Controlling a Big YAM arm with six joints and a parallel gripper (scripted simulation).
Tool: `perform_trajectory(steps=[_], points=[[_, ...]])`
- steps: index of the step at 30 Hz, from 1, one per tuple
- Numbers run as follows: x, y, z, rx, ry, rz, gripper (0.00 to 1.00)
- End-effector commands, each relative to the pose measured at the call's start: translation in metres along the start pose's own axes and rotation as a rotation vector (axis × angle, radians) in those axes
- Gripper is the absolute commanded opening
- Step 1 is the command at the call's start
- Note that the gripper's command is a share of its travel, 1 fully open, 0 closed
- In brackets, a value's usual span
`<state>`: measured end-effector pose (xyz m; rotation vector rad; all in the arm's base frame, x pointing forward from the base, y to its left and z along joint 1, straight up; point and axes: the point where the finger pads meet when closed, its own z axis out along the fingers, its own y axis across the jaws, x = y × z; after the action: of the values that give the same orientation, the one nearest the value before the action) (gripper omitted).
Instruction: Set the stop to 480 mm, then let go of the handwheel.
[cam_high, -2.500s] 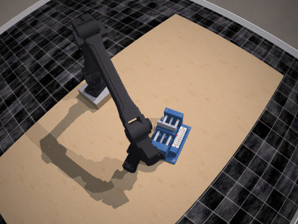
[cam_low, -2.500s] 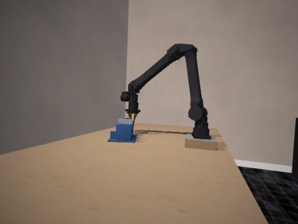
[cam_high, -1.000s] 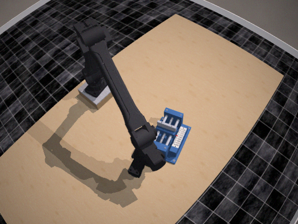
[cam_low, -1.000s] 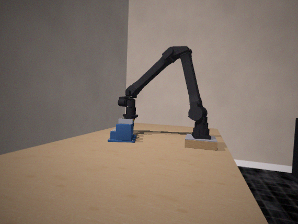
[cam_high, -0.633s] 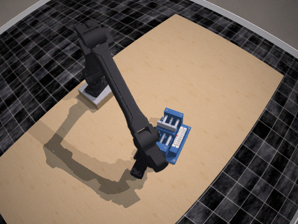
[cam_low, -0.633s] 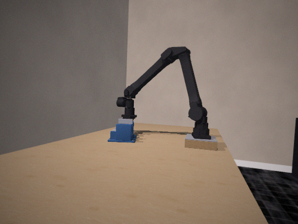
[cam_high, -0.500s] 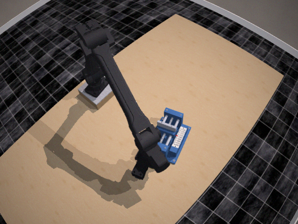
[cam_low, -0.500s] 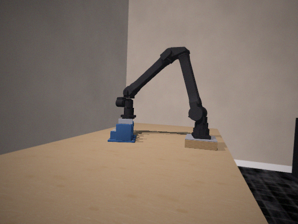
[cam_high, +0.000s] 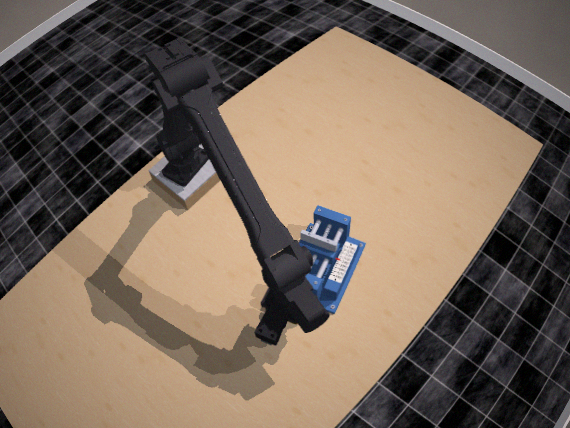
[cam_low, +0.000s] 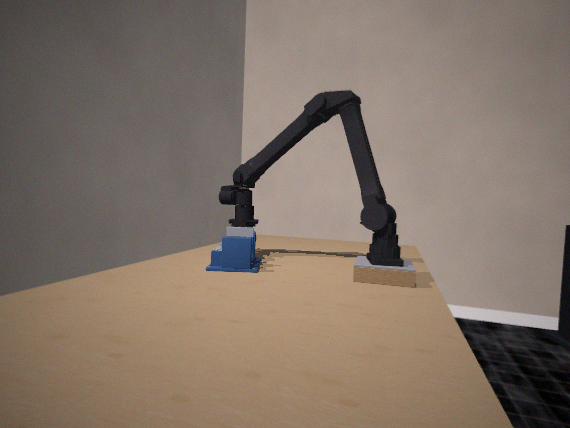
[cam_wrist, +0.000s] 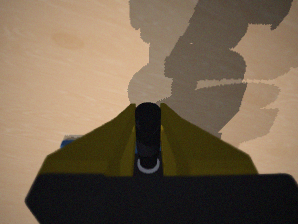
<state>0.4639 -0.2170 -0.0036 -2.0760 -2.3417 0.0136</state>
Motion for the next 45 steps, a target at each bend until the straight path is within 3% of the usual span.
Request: perform_trajectory(steps=[1, 45], points=[[-0.008, 0.042, -0.015, -0.069, -0.035, -0.003, 0.06], [-0.006, 0.061, -0.033, -0.064, -0.030, -0.003, 0.06]])
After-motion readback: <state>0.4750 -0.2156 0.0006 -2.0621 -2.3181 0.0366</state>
